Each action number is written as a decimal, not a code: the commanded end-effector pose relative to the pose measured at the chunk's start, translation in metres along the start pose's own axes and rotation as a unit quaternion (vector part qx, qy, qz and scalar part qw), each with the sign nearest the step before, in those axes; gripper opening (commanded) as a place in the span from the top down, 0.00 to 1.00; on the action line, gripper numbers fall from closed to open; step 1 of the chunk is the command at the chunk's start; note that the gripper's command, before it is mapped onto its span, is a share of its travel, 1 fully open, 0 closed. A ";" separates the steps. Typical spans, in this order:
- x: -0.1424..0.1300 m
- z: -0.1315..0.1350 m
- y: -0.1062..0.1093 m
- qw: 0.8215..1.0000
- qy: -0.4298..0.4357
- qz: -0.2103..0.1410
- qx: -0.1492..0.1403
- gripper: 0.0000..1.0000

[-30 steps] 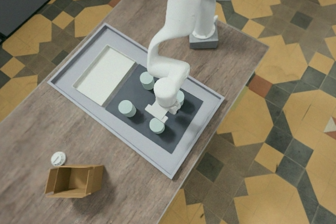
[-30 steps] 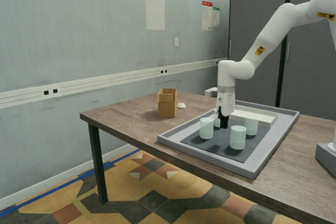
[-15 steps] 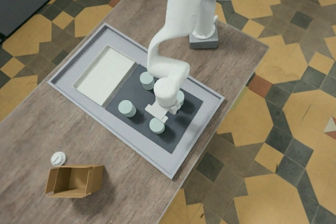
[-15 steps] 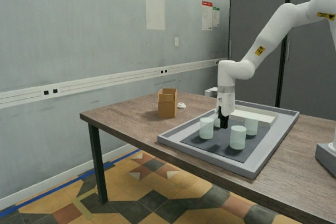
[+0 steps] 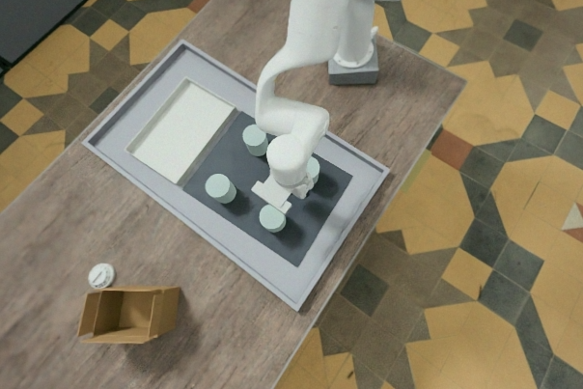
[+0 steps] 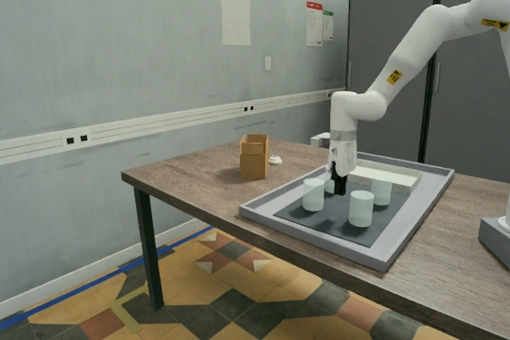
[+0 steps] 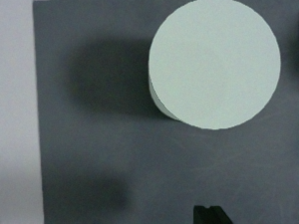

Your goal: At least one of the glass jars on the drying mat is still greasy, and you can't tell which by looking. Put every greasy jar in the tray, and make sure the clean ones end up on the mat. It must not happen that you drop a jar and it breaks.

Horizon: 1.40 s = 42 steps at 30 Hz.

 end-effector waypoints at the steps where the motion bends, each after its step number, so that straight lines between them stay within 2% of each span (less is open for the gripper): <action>1: 0.001 0.000 0.001 1.000 0.000 0.002 0.001 0.00; 26: 0.001 0.000 0.001 1.000 0.000 0.002 0.001 0.00; 31: 0.001 0.000 0.040 1.000 0.000 0.002 0.001 0.00; 33: 0.001 0.000 0.040 1.000 0.000 0.002 0.001 0.00; 38: 0.001 0.000 0.078 1.000 0.000 0.002 0.001 0.00; 41: 0.001 0.000 0.078 1.000 0.000 0.002 0.001 0.00; 42: -0.002 0.007 0.078 1.000 0.000 0.002 0.001 0.00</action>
Point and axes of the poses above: the point where the finger pads meet when closed, its own y axis back along the fingers, its own z axis across the jaws, x = y × z, the point moved 2 cm from there along y, back along the fingers
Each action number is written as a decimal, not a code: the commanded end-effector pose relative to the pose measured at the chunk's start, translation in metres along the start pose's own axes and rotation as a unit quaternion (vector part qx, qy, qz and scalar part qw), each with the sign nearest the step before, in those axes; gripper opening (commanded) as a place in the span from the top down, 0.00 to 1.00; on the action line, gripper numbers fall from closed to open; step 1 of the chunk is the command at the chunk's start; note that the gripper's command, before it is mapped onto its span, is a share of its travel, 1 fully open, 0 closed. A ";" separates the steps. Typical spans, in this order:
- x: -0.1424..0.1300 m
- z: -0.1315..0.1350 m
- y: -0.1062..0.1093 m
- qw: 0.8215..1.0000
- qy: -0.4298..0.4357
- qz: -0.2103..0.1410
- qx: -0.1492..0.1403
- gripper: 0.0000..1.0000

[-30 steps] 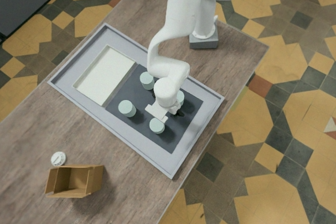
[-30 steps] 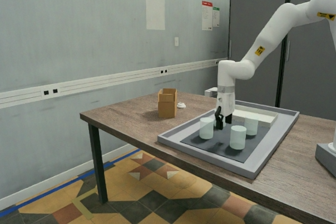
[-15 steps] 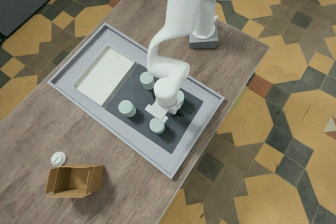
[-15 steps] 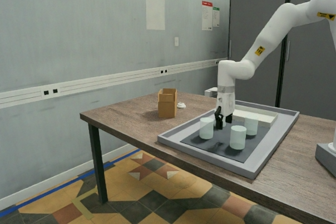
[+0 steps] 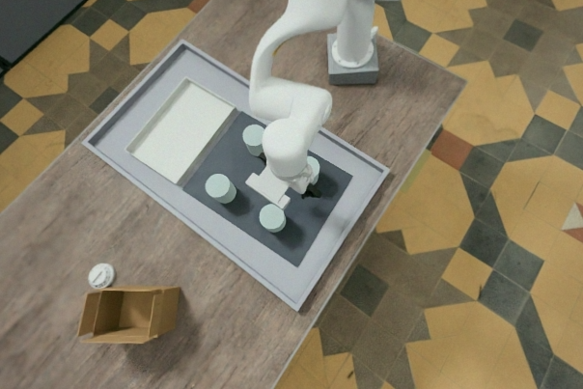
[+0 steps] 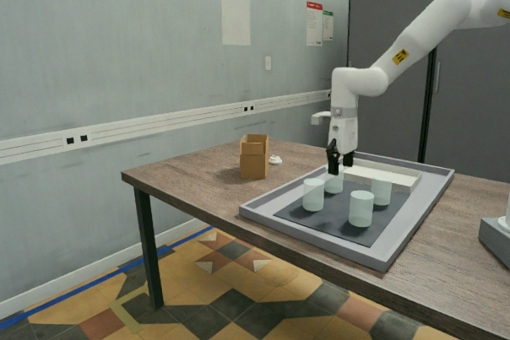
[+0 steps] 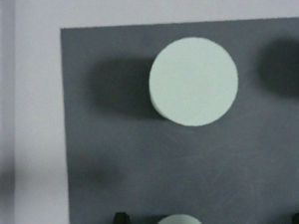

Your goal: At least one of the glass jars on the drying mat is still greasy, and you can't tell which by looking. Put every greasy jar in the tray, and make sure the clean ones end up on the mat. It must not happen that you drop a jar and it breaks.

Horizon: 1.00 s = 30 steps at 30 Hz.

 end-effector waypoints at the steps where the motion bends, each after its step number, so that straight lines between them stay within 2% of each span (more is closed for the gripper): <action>1: -0.006 0.016 0.010 1.000 0.000 -0.001 0.000 0.00; 6: -0.020 0.055 0.010 1.000 0.000 -0.001 0.000 0.00; 8: -0.020 0.055 0.010 1.000 0.000 -0.001 0.000 0.00; 23: -0.063 0.172 0.011 1.000 0.000 -0.001 0.000 0.00; 28: -0.066 0.179 0.011 1.000 0.000 -0.001 0.000 0.00; 30: -0.066 0.179 -0.002 1.000 0.000 -0.001 0.000 0.00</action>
Point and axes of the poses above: the point where the finger pads meet when closed, its own y axis back along the fingers, its own z axis across the jaws, x = y × z, the point moved 2 cm from there along y, back along the fingers
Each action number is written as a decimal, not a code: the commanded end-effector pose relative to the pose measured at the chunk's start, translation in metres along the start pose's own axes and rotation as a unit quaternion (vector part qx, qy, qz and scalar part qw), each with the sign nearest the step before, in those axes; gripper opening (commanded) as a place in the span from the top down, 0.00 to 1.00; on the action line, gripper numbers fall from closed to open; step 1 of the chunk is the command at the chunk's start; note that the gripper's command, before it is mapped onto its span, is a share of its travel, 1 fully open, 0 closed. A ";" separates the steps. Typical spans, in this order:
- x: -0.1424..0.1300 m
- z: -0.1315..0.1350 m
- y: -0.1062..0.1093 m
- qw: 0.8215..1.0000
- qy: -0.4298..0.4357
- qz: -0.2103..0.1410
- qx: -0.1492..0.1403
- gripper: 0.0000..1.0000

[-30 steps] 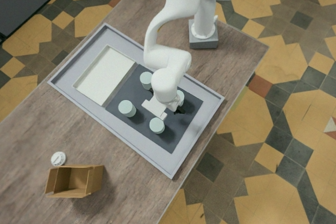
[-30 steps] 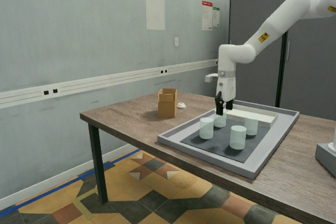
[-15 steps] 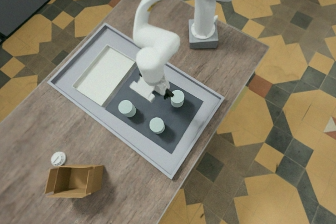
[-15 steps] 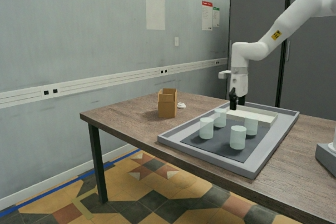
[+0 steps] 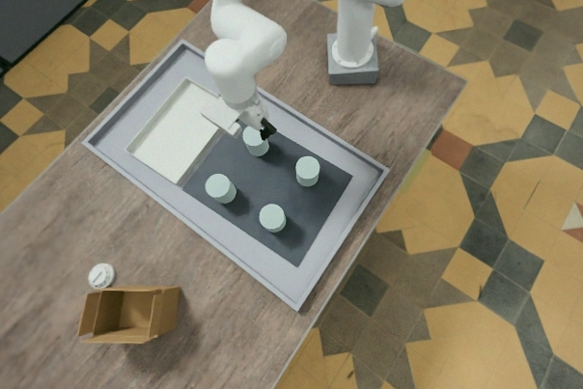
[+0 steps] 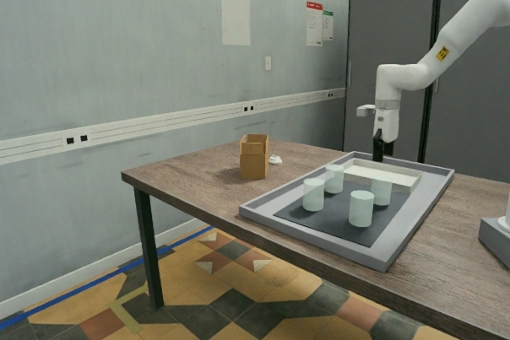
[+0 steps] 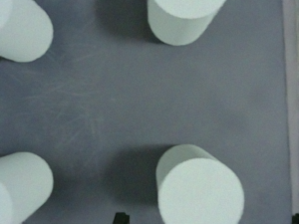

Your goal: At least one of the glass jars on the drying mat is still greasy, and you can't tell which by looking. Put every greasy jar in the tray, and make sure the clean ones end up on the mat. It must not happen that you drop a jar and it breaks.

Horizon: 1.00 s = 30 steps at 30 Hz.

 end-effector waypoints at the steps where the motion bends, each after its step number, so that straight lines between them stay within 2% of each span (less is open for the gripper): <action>1: -0.001 0.007 -0.015 1.000 0.002 0.002 0.001 0.00; 7: -0.001 0.007 -0.052 1.000 0.002 0.002 0.001 0.00; 20: -0.001 0.007 -0.052 1.000 0.002 0.002 0.001 0.00; 30: -0.001 0.007 -0.068 1.000 0.002 0.002 0.001 0.00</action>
Point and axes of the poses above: the point where the finger pads meet when closed, its own y axis back along the fingers, its own z axis across the jaws, x = y × z, the point moved 2 cm from there along y, back along the fingers
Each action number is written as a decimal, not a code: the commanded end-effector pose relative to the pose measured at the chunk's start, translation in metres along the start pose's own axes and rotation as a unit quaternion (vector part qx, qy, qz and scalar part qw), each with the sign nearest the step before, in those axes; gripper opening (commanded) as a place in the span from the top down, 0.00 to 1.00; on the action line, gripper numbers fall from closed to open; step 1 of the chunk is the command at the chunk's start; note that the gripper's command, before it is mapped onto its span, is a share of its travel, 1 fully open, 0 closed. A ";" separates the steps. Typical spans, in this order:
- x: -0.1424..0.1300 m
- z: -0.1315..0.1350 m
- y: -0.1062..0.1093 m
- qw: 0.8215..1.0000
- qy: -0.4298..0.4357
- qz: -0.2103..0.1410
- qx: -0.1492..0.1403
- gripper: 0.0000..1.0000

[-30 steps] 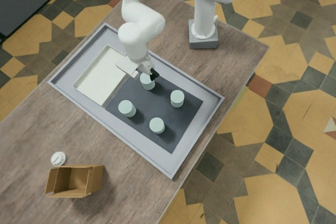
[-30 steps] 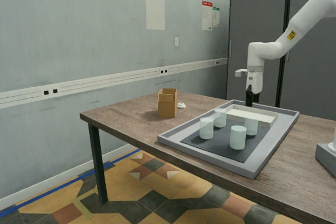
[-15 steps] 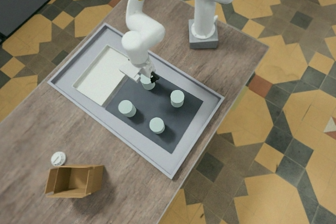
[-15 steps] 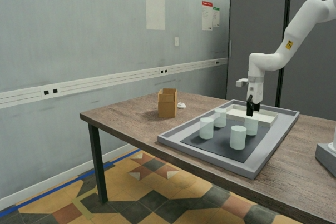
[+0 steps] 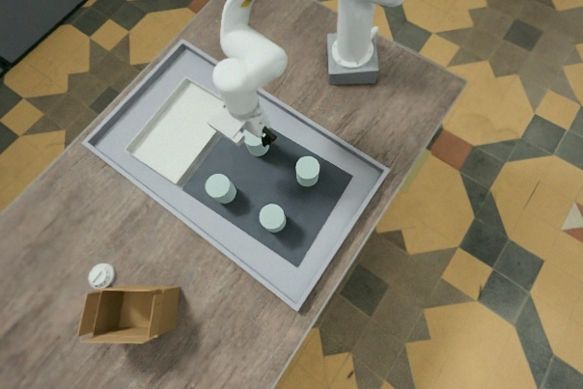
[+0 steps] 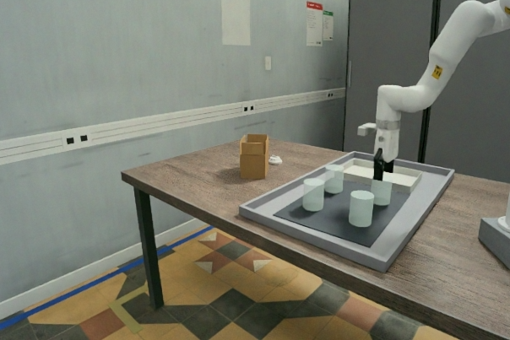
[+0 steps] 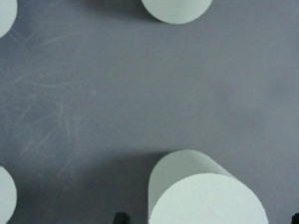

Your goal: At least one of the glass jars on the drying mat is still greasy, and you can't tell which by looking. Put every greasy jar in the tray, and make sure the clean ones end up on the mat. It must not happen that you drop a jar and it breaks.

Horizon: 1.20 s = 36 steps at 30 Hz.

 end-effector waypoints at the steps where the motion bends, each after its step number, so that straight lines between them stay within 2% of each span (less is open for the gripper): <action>1: 0.002 0.000 -0.006 1.000 0.000 0.002 0.000 0.00; 19: 0.002 0.000 -0.038 1.000 0.000 0.002 0.000 0.00; 27: 0.002 0.000 -0.038 1.000 0.000 0.002 0.000 0.00; 28: 0.002 0.000 -0.038 1.000 0.000 0.002 0.000 0.08; 36: 0.002 0.000 -0.038 1.000 0.000 0.002 0.000 0.08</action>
Point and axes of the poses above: the point where the finger pads meet when closed, its own y axis back along the fingers, its own z axis across the jaws, x = y × z, the point moved 2 cm from there along y, back along the fingers
